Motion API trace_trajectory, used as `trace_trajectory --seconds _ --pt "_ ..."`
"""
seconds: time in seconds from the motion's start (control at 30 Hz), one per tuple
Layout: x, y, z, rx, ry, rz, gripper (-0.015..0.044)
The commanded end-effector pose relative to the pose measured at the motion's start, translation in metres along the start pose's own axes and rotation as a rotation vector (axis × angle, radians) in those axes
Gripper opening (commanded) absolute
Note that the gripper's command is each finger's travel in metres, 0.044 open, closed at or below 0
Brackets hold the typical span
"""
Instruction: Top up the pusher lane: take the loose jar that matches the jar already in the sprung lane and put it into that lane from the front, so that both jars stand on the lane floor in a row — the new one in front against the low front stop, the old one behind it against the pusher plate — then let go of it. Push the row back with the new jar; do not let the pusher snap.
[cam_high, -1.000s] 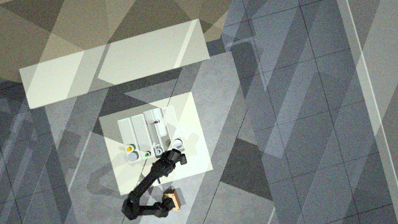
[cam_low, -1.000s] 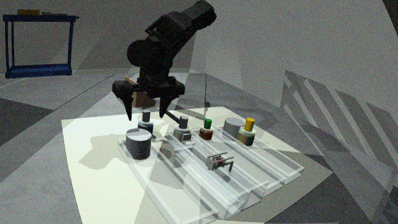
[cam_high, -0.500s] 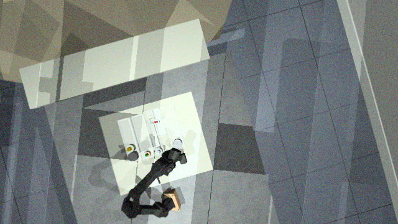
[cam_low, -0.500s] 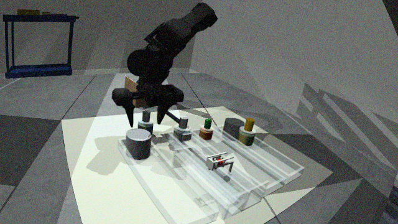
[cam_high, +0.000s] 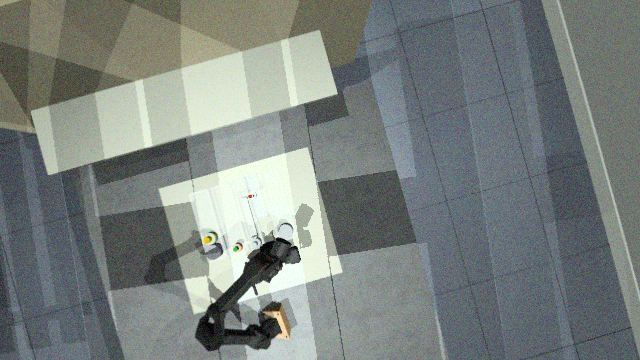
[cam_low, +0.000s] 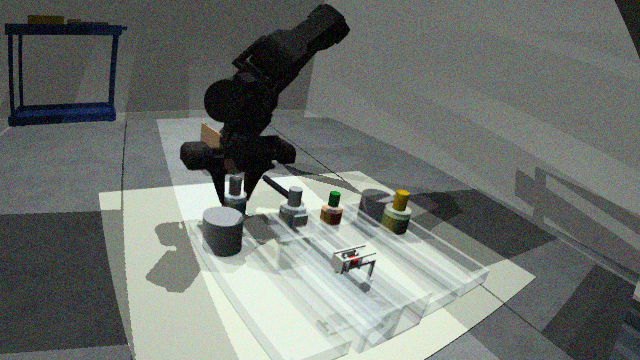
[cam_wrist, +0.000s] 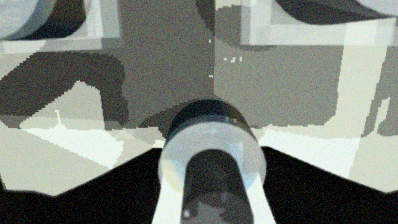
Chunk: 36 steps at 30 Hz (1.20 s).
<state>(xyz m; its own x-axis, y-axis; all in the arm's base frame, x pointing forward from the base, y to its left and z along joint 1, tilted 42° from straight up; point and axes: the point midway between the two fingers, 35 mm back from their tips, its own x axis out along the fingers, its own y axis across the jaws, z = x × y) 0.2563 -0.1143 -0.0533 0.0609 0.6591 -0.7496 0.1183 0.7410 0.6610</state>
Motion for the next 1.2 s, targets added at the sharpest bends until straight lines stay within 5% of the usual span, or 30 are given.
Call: trace_trajectory --seconds 0.0,0.53,1.17 --pt "-0.013 -0.002 0.001 0.001 -0.003 -0.002 0.0032" --pt "-0.104 -0.002 -0.008 0.002 -0.001 -0.004 0.0000" --pt "-0.066 0.054 0.020 -0.010 -0.003 -0.004 0.0000"
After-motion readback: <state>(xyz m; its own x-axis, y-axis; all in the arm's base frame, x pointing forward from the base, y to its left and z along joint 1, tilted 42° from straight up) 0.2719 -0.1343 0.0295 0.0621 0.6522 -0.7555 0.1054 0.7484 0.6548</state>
